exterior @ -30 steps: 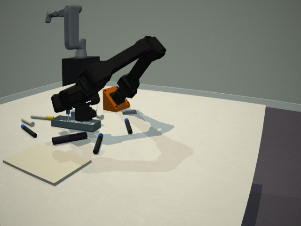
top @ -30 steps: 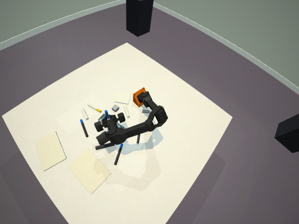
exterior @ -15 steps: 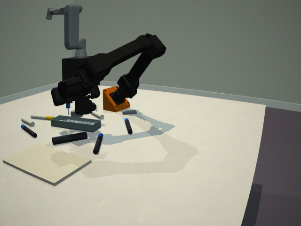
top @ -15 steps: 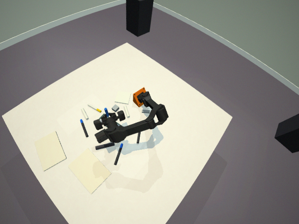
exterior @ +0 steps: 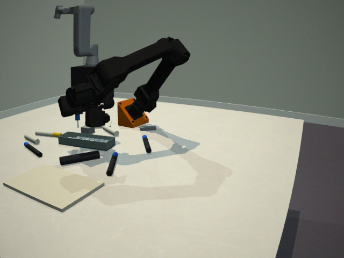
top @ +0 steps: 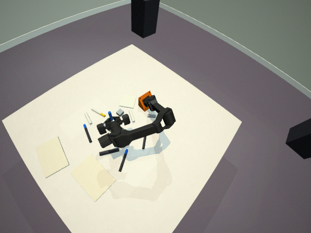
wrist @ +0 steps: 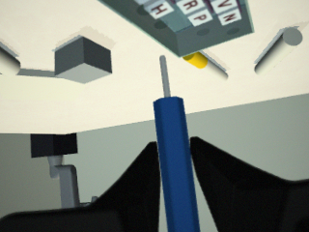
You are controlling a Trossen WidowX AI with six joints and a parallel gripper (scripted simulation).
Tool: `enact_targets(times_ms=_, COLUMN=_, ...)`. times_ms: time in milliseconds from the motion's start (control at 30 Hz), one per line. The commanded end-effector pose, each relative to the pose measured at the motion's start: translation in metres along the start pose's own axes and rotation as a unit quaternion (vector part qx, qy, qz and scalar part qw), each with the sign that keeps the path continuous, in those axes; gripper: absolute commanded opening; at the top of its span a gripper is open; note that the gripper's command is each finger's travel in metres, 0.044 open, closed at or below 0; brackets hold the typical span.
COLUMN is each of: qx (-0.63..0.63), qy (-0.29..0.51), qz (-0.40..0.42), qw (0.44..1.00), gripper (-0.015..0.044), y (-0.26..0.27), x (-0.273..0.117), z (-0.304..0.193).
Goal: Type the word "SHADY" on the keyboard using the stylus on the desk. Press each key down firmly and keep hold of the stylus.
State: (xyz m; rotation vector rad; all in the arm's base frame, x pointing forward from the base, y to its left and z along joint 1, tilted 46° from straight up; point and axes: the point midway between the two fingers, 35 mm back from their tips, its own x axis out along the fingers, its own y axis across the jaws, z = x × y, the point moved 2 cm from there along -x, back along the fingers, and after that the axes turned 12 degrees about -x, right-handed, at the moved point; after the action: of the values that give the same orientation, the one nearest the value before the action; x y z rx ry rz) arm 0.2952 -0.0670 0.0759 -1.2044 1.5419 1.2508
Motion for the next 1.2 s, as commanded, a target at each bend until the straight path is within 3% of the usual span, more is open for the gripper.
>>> enact_targets(times_ms=0, qx=0.000, qy=0.000, qz=0.000, qw=1.000, gripper=0.0012, y=0.000, x=-0.003, z=0.001)
enact_targets(times_ms=333, qx=-0.002, qy=0.002, qz=-0.002, qw=1.000, gripper=0.0000, y=0.002, x=-0.044, z=0.021)
enact_targets(times_ms=967, qx=-0.002, qy=0.002, qz=-0.002, qw=1.000, gripper=0.0000, y=-0.001, x=-0.034, z=0.038)
enact_targets(times_ms=1067, qx=-0.002, qy=0.002, qz=-0.002, qw=1.000, gripper=0.0079, y=-0.002, x=-0.033, z=0.040)
enact_targets(times_ms=1167, qx=-0.002, qy=0.002, qz=-0.002, qw=1.000, gripper=0.0081, y=-0.002, x=-0.032, z=0.042)
